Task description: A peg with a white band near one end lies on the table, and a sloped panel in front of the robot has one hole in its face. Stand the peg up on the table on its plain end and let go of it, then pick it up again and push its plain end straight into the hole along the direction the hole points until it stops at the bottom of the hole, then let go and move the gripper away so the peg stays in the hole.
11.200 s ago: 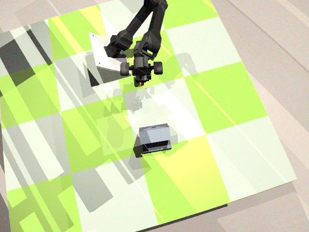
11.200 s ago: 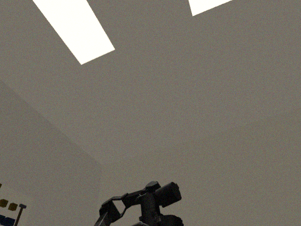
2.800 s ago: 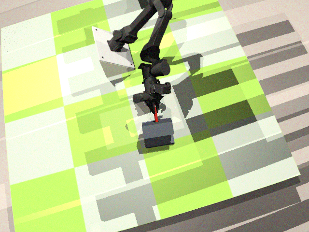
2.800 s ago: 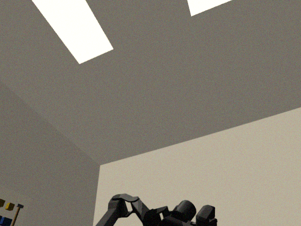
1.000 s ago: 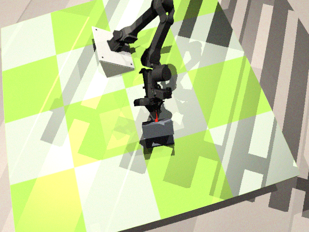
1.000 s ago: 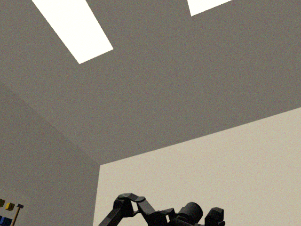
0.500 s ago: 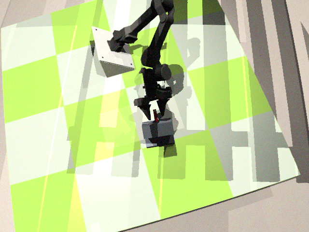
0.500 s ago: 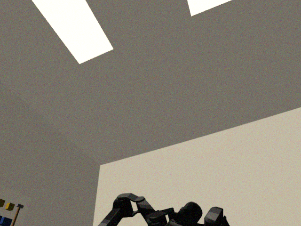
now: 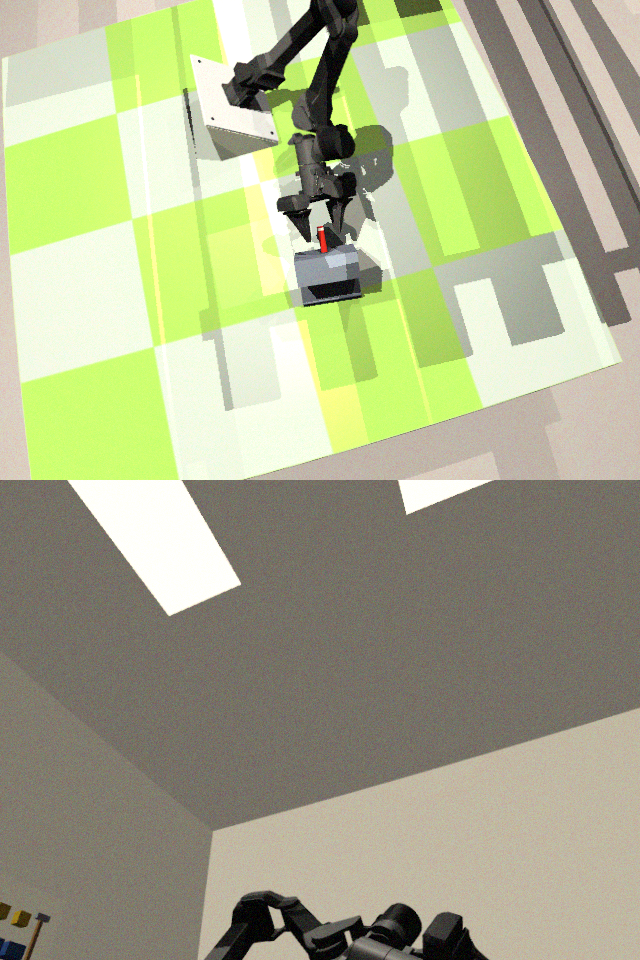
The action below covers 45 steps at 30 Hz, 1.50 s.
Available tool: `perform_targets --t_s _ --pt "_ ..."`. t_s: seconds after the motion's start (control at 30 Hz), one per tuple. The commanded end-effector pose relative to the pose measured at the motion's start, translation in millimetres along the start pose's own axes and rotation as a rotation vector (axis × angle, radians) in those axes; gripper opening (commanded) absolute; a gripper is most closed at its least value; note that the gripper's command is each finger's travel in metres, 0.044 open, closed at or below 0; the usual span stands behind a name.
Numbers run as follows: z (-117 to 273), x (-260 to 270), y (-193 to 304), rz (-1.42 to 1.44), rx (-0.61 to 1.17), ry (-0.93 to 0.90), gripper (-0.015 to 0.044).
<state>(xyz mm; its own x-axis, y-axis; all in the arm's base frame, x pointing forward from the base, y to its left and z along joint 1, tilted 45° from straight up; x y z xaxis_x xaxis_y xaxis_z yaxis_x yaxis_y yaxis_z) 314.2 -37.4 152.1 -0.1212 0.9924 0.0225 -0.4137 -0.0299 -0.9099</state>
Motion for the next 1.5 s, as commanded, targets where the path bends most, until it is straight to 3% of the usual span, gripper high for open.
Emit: perform_targets --t_s 0.0,1.47 --pt "4 0 1 0.004 0.006 -0.005 0.0440" --pt "47 -3 -5 -0.001 0.004 0.000 0.0440"
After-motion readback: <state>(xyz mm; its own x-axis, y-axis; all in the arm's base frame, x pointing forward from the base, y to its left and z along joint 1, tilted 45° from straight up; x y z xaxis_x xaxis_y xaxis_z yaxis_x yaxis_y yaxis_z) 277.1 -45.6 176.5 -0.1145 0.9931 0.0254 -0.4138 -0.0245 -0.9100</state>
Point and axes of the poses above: the point midway between the two fingers, 35 mm back from their tips, its own z axis back along the fingers, its own x axis across the jaws, y = z × x, the point moved 10 cm from there along z, back along the fingers, and after that the axes turned 4 degrees about z, right-handed, at the moved point
